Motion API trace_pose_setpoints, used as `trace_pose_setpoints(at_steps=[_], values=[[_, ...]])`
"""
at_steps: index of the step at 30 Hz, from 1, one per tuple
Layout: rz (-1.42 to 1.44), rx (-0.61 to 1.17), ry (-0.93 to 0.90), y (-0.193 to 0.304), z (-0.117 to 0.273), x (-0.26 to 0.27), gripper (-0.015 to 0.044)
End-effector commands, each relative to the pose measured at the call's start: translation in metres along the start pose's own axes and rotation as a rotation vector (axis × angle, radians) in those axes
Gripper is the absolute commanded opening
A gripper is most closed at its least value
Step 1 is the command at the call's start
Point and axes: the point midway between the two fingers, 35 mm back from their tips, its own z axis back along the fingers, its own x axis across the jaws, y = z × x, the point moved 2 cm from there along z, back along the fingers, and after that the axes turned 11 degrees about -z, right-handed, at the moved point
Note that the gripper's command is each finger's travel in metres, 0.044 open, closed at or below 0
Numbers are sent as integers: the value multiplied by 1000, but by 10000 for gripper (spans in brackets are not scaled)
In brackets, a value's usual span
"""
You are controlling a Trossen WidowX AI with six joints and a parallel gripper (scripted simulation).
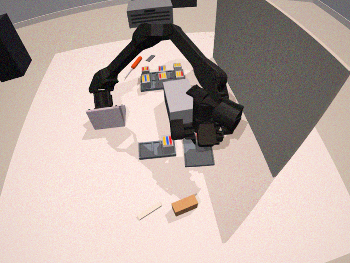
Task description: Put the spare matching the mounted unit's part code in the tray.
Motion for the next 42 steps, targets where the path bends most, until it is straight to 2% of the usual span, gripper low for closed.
trace_pose_setpoints(at_steps=[1,32,42], values=[[-4,7,0,0,-4,-1,0],[-1,11,6,3,-27,-5,0],[3,4,6,2,-24,-5,263]])
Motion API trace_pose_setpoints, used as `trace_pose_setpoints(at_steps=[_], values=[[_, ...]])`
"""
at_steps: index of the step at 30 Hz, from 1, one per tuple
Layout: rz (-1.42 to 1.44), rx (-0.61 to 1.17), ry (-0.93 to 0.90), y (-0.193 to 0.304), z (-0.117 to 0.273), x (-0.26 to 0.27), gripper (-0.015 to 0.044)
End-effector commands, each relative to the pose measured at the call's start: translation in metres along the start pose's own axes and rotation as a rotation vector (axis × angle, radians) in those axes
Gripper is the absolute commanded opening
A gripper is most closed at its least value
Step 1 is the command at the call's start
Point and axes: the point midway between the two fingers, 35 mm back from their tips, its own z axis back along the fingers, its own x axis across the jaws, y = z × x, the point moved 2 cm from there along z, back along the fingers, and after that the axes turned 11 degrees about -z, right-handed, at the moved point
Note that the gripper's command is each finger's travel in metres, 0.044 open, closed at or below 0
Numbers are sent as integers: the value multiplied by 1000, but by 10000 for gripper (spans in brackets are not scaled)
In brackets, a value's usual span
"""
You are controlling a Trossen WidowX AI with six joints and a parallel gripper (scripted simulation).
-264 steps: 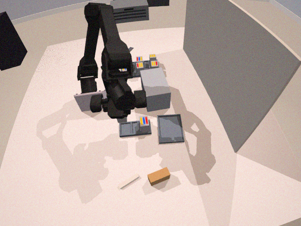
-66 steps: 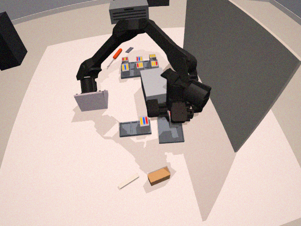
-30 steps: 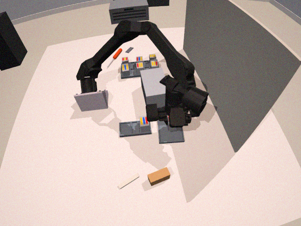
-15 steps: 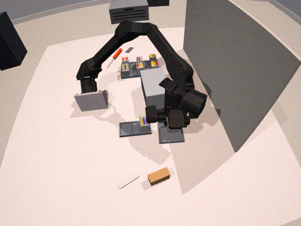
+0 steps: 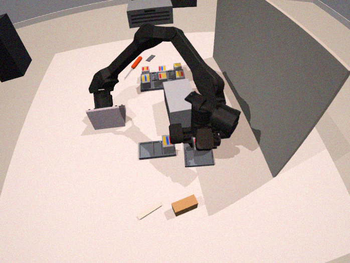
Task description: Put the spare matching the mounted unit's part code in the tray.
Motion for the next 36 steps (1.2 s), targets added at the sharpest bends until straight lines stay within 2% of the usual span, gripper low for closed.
trace_pose_setpoints(at_steps=[1,7,15,36], values=[[0,0,0,0,0,0,289],[0,0,0,0,3,0,440],[-5,3,1,-1,104,-1,440],[-8,-2,-25,-4,107,1,440]])
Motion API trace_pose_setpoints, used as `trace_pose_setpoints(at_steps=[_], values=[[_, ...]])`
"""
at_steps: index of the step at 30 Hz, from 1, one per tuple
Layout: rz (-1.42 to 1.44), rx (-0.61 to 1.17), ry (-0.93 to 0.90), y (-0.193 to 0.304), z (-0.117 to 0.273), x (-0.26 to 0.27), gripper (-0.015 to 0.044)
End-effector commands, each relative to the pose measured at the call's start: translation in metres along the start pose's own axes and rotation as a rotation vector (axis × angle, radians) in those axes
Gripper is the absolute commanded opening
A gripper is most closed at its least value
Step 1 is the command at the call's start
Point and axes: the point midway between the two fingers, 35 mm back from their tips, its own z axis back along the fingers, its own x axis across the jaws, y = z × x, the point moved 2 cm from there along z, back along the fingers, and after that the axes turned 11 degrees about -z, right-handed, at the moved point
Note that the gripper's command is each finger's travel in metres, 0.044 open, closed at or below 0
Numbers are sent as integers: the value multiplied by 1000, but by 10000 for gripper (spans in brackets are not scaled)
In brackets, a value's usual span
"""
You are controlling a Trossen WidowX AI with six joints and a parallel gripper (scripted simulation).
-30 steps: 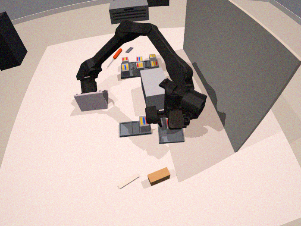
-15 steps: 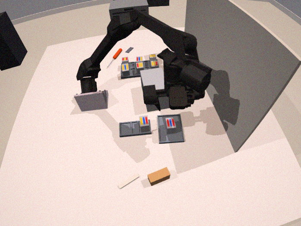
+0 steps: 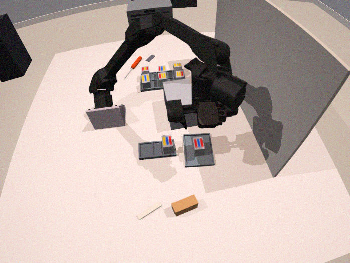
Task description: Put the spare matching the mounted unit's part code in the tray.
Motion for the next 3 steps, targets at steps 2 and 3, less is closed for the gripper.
trace_pose_setpoints(at_steps=[2,3], values=[[-2,0,0,-1,-1,0,440],[-2,0,0,-1,-1,0,440]])
